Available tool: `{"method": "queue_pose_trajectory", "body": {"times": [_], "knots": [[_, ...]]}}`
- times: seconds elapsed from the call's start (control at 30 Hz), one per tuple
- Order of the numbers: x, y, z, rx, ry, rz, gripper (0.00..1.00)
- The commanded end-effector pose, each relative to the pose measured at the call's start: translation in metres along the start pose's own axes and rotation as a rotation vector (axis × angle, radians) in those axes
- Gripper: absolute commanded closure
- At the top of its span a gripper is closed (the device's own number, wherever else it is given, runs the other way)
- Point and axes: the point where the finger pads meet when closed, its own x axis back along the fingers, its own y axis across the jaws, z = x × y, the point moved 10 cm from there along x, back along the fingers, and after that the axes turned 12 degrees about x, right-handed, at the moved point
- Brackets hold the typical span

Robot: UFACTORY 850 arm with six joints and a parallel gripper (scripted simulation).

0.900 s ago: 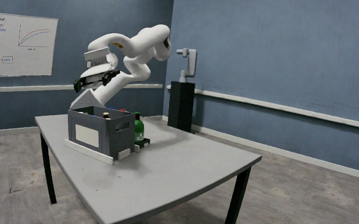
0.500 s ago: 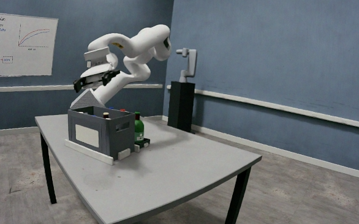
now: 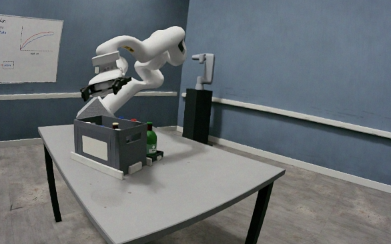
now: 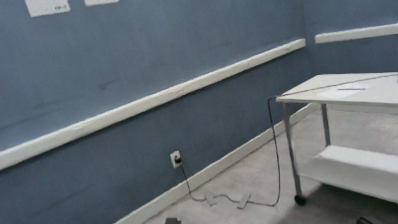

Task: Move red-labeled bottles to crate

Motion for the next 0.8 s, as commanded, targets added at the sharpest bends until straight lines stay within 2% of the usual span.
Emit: {"method": "queue_pose_trajectory", "body": {"times": [0.0,0.07,0.2,0.27,0.7,0.77], "knots": [[0.007,-0.005,-0.002,0.047,-0.084,0.066,0.0],[0.013,-0.007,-0.005,0.075,-0.142,0.104,0.0],[0.015,-0.008,-0.006,0.088,-0.171,0.122,0.0],[0.023,-0.009,-0.01,0.117,-0.242,0.16,0.0],[0.054,-0.007,-0.026,0.201,-0.49,0.257,0.0],[0.054,-0.007,-0.026,0.201,-0.49,0.257,0.0]]}}
